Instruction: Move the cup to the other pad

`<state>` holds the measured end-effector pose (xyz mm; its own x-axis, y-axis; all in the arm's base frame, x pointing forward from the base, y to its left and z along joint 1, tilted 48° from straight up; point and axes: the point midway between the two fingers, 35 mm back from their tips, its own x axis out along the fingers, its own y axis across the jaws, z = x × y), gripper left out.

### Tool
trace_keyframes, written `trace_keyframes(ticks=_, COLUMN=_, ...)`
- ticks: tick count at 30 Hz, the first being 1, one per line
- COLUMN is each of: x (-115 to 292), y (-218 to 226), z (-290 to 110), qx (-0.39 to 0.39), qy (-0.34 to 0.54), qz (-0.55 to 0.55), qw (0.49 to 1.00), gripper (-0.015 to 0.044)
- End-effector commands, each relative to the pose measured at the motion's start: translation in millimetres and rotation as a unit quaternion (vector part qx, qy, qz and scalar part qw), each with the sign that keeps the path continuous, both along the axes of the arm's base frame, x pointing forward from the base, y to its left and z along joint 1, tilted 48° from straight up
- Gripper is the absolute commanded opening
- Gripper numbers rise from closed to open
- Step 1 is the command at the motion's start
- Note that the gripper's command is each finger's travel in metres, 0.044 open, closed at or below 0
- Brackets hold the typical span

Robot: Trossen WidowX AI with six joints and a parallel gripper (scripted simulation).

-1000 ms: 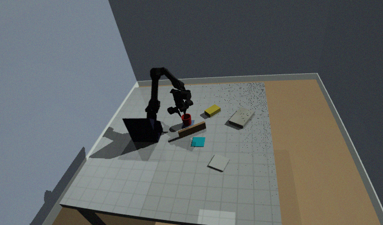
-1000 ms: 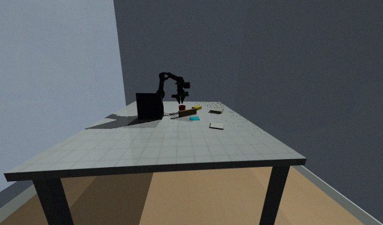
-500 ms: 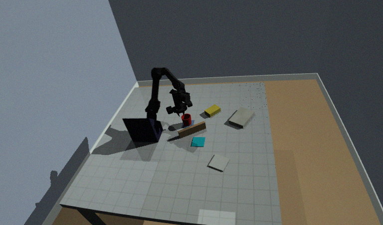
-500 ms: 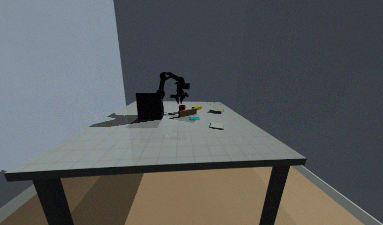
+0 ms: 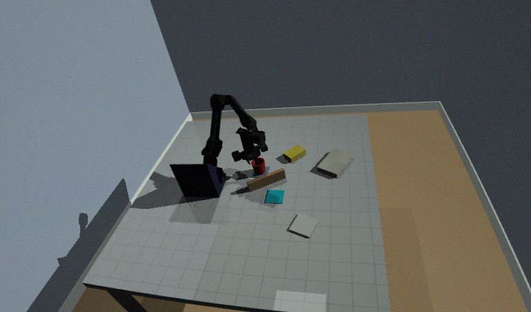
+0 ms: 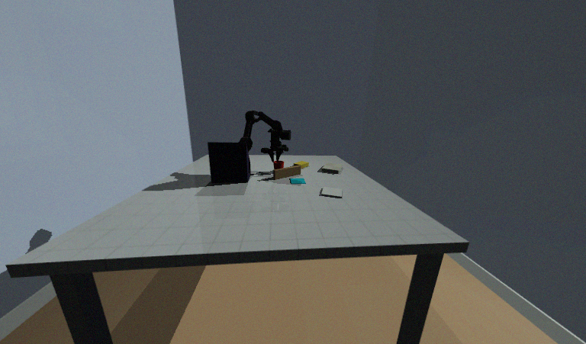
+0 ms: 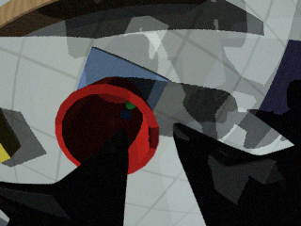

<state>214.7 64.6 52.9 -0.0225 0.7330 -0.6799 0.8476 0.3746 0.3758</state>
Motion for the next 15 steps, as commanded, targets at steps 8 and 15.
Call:
trace_keyframes(ticks=8, x=-1, y=14, z=-13, qx=0.003, qy=0.003, qz=-0.002, qw=1.000, gripper=0.0148)
trace_keyframes(ticks=15, x=-2, y=23, z=-20, qx=0.004, qy=0.003, qz=-0.002, qw=1.000, gripper=0.0148)
